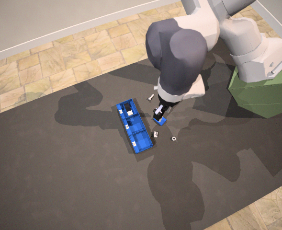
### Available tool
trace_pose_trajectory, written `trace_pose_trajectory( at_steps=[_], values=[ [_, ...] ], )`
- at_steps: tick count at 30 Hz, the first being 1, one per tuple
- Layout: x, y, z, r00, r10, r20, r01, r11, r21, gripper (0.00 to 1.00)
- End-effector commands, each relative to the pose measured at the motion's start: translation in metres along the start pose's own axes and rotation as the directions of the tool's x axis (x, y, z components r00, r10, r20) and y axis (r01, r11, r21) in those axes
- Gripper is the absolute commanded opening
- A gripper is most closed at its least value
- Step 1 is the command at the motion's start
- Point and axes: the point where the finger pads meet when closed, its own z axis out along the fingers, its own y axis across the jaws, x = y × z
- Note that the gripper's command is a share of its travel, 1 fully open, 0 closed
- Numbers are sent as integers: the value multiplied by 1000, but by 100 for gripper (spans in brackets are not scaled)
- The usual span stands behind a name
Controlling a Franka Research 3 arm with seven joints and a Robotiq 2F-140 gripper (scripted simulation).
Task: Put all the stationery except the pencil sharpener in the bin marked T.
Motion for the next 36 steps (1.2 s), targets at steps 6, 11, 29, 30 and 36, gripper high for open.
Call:
trace_pose_trajectory(
  at_steps=[6,11,29,30,36],
  values=[
    [0,2,-1,1000,16,-4,-16,1000,-3,33],
    [-1,3,-1,1000,16,-4,-16,1000,-3,33],
    [-1,3,35,1000,16,-4,-16,1000,-3,33],
    [-1,3,35,1000,16,-4,-16,1000,-3,33],
    [0,5,55,1000,16,-4,-16,1000,-3,33]
  ],
)
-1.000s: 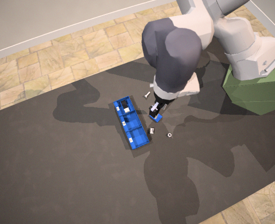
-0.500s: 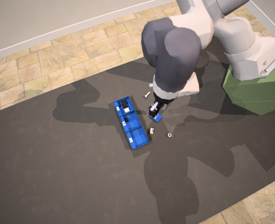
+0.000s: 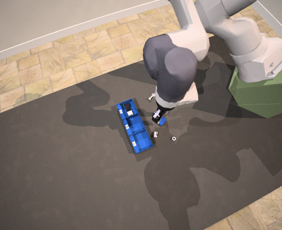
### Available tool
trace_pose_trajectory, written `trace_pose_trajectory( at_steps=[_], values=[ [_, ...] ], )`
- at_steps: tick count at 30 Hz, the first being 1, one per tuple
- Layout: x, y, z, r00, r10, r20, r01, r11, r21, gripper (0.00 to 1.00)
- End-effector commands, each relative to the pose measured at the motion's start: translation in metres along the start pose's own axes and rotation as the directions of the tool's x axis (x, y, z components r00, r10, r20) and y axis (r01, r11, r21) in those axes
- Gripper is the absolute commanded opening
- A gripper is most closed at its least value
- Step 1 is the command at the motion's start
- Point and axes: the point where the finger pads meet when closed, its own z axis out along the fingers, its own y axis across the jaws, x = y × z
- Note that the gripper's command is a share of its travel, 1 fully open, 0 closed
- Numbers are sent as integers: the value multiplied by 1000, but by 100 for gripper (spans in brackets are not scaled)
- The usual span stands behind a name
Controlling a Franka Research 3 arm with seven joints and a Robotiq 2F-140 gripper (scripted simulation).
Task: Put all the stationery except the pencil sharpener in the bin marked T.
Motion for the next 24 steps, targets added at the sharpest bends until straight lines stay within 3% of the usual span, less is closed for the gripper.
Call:
trace_pose_trajectory(
  at_steps=[1,24],
  values=[
    [5,8,11,1000,22,-13,-22,1000,-18,33],
    [4,6,23,1000,22,-13,-22,1000,-18,33]
  ],
)
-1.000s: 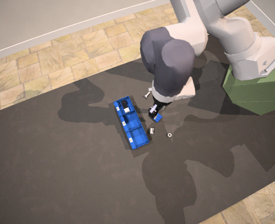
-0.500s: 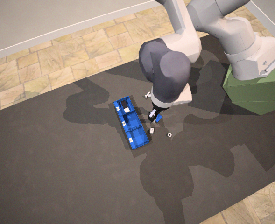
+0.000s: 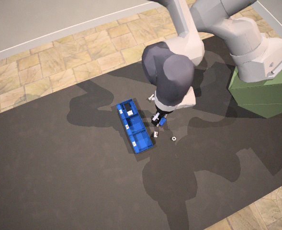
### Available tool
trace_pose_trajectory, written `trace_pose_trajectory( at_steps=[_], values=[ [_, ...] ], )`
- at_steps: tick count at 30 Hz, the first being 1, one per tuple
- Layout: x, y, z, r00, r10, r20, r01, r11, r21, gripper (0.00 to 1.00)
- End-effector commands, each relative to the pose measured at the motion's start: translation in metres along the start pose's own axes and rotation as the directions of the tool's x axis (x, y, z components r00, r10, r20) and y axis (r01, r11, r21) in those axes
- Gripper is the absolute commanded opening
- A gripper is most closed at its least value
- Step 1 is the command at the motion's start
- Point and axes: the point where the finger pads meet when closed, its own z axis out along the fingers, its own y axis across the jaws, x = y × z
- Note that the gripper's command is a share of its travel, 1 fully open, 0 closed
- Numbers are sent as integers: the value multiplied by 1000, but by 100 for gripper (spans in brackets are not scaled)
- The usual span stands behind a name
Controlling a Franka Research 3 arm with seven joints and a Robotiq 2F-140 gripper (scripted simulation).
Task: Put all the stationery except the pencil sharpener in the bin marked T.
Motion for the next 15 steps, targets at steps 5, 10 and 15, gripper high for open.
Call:
trace_pose_trajectory(
  at_steps=[5,10,15],
  values=[
    [0,-1,1,1000,13,-3,-13,1000,-3,33],
    [-1,-2,1,1000,13,-3,-13,1000,-3,33],
    [-1,-3,1,1000,13,-3,-13,1000,-3,33]
  ],
)
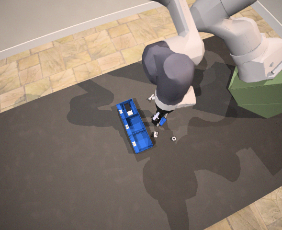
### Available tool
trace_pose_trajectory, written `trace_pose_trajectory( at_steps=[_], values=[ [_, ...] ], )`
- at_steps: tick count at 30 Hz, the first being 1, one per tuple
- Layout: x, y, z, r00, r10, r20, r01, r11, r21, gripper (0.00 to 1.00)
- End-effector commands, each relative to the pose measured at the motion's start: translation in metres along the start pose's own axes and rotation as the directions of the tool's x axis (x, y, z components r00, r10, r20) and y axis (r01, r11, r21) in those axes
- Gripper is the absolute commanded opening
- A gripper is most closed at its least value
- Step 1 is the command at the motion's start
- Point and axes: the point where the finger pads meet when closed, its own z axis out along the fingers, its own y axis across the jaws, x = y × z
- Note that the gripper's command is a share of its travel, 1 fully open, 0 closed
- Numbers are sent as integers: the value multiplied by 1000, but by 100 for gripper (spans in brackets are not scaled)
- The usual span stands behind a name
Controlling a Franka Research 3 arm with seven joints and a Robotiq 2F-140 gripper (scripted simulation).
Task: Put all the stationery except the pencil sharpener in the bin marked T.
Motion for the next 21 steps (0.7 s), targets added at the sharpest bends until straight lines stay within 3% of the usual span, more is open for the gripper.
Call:
trace_pose_trajectory(
  at_steps=[1,8,9,21],
  values=[
    [-1,-1,1,1000,8,0,-8,1000,1,33],
    [-1,-2,1,1000,8,0,-8,1000,1,33],
    [-1,-2,1,1000,8,0,-8,1000,1,21],
    [-1,-2,1,1000,8,0,-8,1000,1,21]
  ],
)
